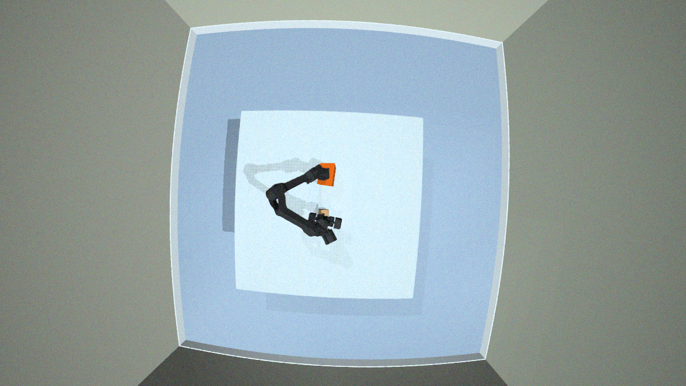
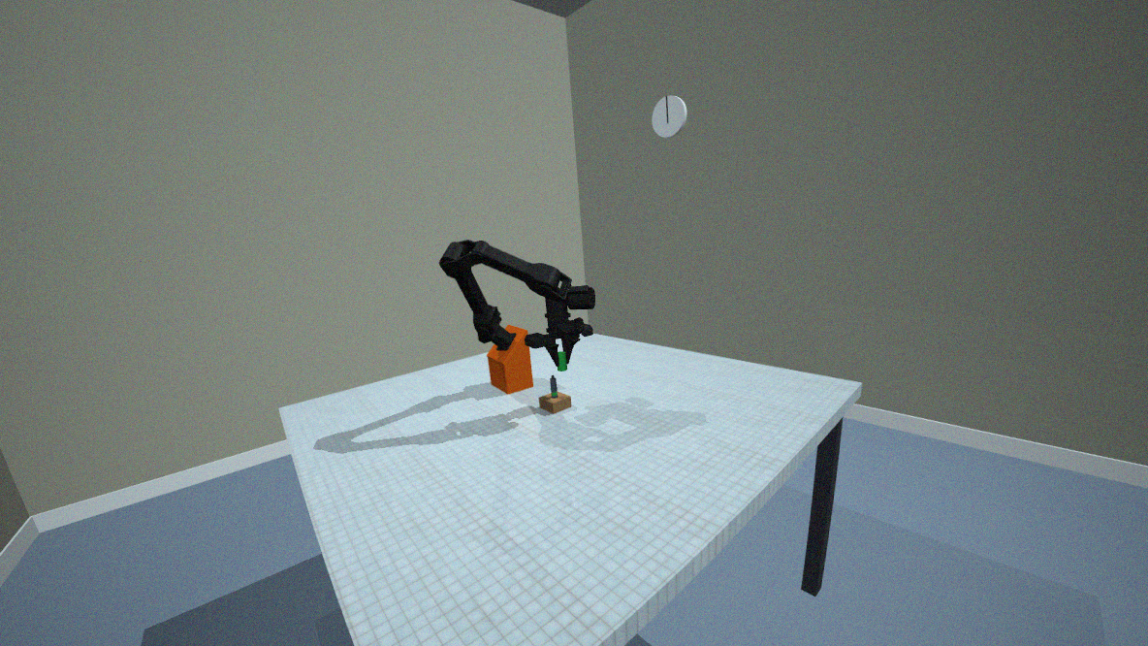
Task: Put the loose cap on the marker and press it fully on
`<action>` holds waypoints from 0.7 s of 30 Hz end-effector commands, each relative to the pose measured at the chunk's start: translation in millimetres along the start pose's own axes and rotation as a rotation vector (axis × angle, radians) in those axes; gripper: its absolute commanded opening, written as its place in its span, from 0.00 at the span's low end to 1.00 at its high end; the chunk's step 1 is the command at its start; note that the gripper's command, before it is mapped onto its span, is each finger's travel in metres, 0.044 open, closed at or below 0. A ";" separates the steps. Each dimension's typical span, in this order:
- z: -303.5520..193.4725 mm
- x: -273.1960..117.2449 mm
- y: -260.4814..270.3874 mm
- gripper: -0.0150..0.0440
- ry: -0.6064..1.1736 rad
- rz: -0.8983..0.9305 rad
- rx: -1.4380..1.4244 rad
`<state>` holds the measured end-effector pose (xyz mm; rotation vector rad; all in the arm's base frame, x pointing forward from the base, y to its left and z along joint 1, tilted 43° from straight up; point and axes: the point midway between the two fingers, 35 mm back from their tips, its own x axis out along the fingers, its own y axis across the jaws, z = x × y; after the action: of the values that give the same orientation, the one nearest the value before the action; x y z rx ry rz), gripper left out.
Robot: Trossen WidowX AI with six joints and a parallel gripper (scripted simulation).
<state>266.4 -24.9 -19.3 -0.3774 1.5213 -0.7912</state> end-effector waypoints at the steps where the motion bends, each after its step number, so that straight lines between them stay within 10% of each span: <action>1: -3.2 -3.0 -13.8 0.25 0.003 -0.009 -0.006; 21: -5.3 1.6 -29.4 0.25 0.003 -0.010 -0.003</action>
<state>257.7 -41.6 2.0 -0.3752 1.5181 -0.7961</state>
